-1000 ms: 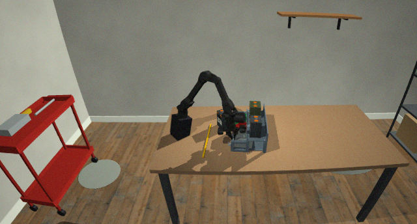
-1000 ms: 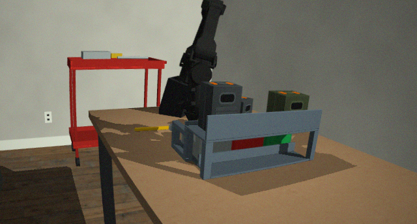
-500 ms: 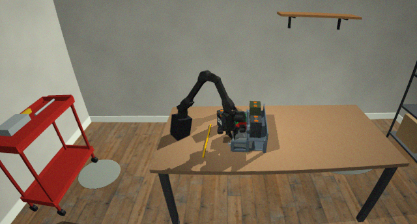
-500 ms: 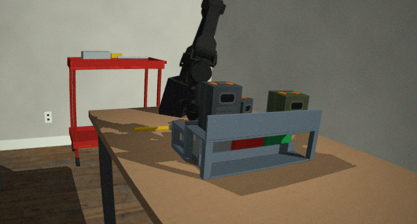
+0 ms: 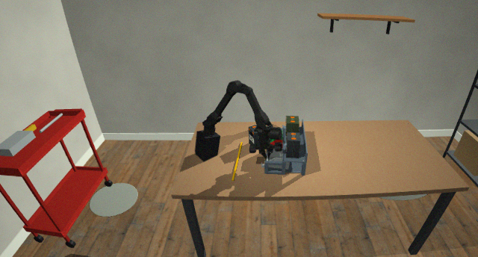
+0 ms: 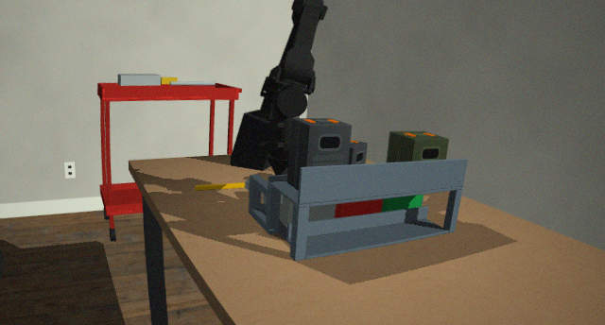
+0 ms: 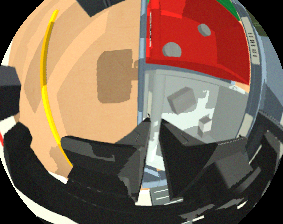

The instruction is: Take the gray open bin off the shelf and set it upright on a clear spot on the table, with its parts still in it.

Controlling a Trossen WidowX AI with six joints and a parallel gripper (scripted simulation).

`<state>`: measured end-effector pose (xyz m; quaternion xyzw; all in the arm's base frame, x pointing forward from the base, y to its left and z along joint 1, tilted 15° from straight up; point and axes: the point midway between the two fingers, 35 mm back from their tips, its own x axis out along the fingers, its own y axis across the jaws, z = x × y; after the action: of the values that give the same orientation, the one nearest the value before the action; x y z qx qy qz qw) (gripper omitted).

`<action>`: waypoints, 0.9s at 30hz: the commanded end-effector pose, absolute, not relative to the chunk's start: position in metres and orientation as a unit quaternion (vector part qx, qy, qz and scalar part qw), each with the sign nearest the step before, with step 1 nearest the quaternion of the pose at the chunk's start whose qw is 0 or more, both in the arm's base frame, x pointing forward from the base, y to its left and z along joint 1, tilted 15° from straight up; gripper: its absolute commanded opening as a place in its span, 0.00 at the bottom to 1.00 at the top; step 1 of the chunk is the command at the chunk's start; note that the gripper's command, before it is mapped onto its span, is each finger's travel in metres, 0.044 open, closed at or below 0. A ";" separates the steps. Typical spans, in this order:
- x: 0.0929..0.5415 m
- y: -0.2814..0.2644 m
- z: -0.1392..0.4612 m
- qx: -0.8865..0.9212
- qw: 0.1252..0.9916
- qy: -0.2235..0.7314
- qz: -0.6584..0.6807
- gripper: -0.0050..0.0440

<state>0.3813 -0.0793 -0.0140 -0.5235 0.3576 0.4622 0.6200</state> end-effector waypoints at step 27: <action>0.394 -0.084 0.006 -0.541 0.625 0.344 0.446 0.10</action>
<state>0.3853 -0.0810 -0.0088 -0.5259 0.3560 0.4597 0.6208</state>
